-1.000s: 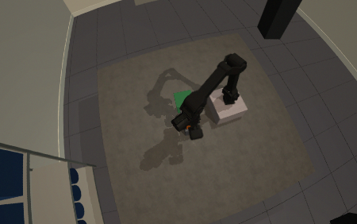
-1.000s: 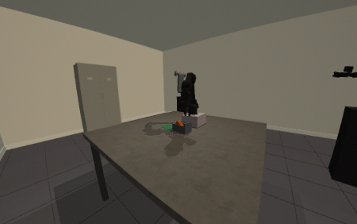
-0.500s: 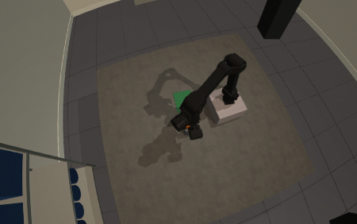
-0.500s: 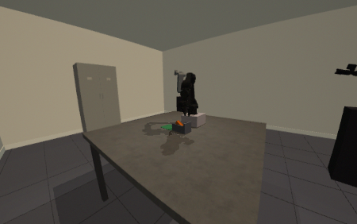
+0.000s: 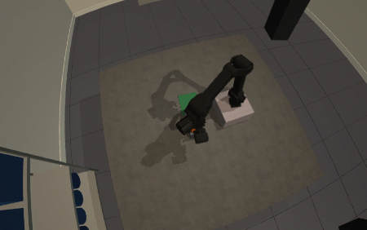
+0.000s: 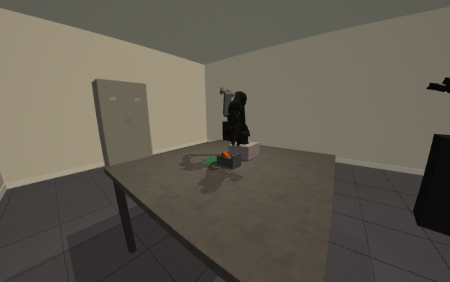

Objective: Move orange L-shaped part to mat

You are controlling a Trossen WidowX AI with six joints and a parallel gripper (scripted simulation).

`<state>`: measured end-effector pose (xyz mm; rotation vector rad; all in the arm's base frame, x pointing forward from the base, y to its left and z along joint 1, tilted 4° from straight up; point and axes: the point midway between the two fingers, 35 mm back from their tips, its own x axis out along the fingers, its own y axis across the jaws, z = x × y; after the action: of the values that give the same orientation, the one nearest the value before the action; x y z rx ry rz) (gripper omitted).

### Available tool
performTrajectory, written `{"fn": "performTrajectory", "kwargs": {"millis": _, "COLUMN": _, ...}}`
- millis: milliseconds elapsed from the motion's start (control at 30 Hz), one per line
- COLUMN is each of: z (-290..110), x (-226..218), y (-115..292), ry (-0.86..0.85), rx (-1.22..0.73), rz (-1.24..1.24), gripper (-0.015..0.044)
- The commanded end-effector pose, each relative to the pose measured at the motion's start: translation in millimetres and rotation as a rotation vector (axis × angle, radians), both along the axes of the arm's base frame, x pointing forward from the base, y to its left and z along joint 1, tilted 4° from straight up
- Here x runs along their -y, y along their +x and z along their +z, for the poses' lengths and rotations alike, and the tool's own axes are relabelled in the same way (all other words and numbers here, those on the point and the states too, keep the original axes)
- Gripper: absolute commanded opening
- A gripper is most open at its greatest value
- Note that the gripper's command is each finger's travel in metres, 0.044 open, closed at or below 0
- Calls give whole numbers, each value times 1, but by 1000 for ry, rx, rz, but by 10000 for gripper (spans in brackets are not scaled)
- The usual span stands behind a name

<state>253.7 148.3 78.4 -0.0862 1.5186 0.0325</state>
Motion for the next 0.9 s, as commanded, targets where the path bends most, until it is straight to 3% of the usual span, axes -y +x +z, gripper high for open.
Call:
{"fn": "performTrajectory", "kwargs": {"millis": 0, "z": 1, "x": 0, "y": 1, "ry": 2, "rx": 3, "rz": 0, "gripper": 180}}
{"fn": "performTrajectory", "kwargs": {"millis": 133, "z": -10, "x": 0, "y": 1, "ry": -2, "rx": -1, "rz": 1, "gripper": 180}}
{"fn": "performTrajectory", "kwargs": {"millis": 333, "z": -73, "x": 6, "y": 1, "ry": -13, "rx": -12, "rz": 5, "gripper": 180}}
{"fn": "performTrajectory", "kwargs": {"millis": 867, "z": -92, "x": 7, "y": 2, "ry": -13, "rx": -12, "rz": 5, "gripper": 180}}
